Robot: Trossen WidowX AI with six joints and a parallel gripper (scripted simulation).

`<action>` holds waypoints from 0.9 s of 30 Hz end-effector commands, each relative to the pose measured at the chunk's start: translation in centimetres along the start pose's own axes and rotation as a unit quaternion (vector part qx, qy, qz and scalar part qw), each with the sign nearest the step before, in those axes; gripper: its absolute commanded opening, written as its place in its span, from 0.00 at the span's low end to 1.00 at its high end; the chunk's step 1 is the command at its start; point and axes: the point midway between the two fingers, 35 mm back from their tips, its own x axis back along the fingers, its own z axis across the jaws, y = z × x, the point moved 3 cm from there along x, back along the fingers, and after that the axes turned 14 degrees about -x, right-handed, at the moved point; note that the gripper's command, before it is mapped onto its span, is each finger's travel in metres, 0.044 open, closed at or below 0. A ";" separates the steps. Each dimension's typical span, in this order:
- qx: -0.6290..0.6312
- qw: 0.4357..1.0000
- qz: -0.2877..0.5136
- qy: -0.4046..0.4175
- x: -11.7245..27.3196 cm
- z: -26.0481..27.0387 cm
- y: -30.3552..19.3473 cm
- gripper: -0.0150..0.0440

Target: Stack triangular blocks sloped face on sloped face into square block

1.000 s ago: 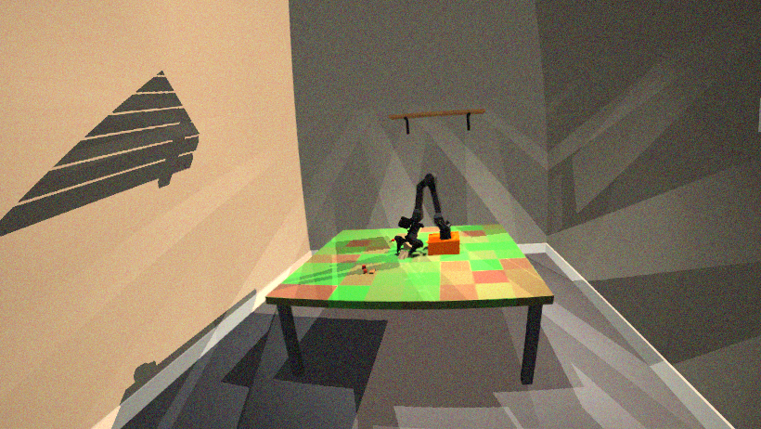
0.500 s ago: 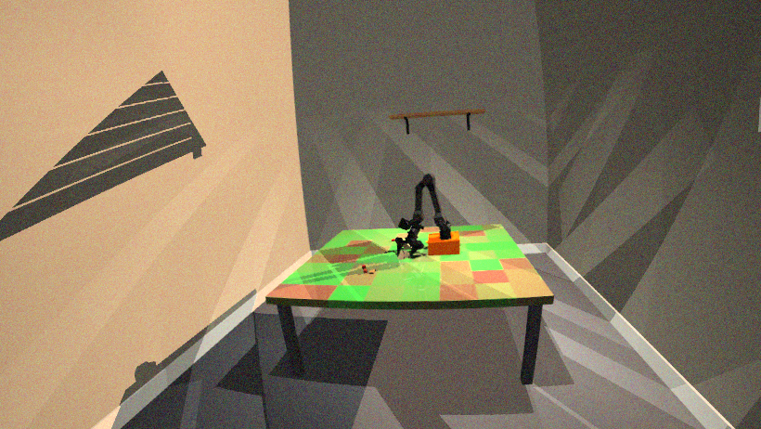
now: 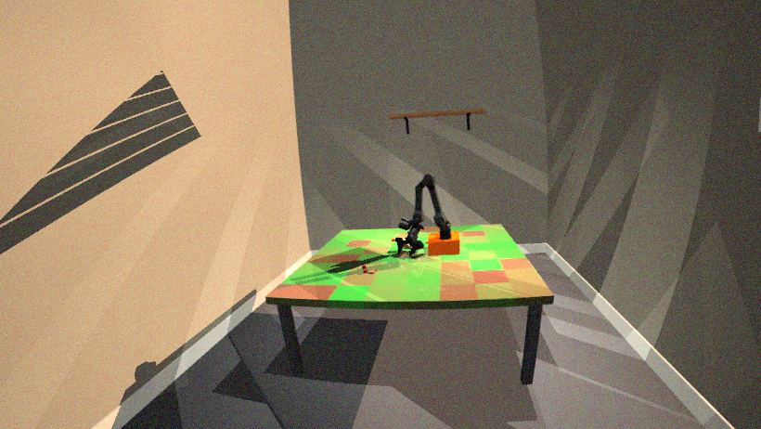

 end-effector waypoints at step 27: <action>0.001 1.000 0.000 0.000 2.5 0.1 -3.0 0.25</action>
